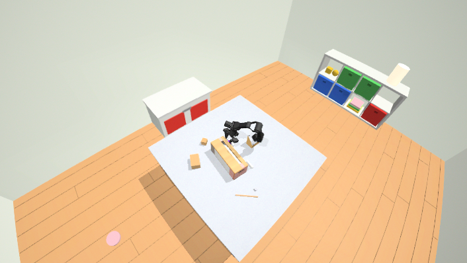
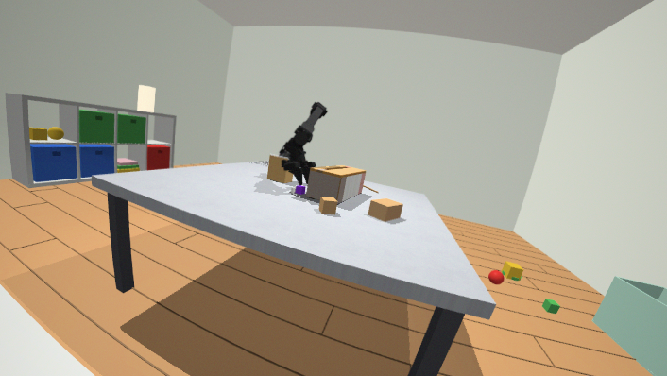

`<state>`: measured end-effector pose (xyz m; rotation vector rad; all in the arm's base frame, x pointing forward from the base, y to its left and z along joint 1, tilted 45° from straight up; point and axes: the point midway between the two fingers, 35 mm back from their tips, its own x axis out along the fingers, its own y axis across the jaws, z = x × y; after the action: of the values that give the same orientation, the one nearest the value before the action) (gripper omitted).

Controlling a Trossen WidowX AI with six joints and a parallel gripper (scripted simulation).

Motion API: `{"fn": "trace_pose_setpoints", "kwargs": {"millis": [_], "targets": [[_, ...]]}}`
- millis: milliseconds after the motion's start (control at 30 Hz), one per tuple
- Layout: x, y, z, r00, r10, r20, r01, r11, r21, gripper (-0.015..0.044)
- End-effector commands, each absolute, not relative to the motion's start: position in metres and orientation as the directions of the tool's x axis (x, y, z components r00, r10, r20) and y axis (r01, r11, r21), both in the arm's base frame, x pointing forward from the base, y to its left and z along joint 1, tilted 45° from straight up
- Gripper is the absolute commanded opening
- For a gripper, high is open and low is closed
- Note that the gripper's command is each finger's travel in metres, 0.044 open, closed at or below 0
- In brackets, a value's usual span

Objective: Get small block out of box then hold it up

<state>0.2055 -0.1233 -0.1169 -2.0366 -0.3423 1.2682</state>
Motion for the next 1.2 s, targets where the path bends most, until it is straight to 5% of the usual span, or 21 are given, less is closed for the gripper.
{"fn": "trace_pose_setpoints", "kwargs": {"millis": [0,633,900,1167], "targets": [[0.204,-0.114,-0.123,0.480,0.564,-0.672,-0.142,-0.705,-0.694,0.0285],[0.205,-0.096,-0.142,0.481,0.566,-0.670,-0.141,-0.704,-0.696,0.0285],[0.205,-0.096,-0.142,0.481,0.566,-0.670,-0.141,-0.704,-0.696,0.0075],[0.207,-0.116,-0.131,0.493,0.543,-0.680,-0.133,-0.725,-0.676,0.0000]]}}
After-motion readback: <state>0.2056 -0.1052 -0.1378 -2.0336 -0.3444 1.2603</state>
